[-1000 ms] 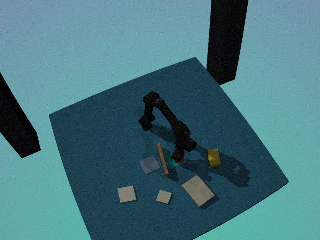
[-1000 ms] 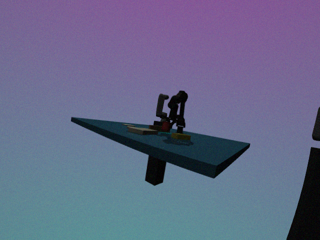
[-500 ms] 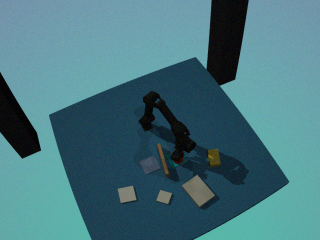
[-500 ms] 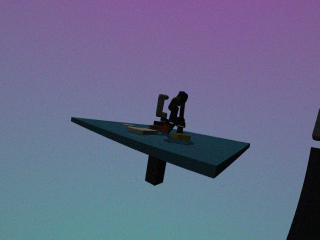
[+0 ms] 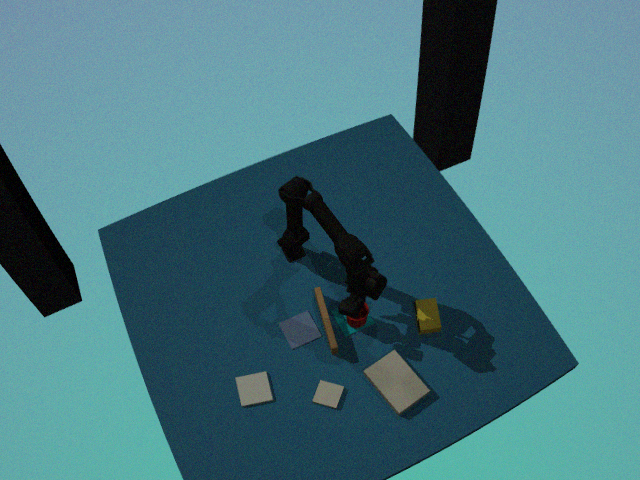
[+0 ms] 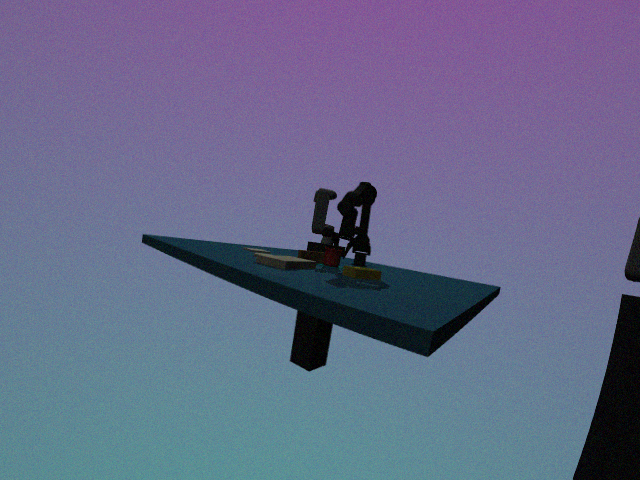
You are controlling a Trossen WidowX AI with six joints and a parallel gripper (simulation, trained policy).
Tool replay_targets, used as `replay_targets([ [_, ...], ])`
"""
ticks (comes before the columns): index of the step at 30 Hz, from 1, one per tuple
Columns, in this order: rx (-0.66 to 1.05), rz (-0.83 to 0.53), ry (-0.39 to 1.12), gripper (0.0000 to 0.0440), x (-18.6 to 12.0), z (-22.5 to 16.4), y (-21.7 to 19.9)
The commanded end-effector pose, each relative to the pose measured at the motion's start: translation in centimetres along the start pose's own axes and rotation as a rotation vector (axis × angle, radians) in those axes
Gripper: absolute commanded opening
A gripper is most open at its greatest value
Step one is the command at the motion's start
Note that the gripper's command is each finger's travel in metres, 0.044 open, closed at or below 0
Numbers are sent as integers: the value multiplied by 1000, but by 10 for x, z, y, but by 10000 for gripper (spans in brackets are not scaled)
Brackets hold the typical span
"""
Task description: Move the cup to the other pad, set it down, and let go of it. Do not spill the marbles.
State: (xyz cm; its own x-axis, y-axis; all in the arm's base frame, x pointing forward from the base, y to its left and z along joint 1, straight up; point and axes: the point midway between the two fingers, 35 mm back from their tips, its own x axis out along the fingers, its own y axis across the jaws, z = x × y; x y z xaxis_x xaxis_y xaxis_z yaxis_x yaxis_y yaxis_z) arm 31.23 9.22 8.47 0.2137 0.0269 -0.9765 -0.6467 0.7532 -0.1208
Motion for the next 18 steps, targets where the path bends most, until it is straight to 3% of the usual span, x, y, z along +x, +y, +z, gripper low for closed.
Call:
replay_targets([
  [1, 7, 11, -17, 155, -6, -5, 3],
  [18, 34, -15, -145, 257, -48, -5, 0],
])
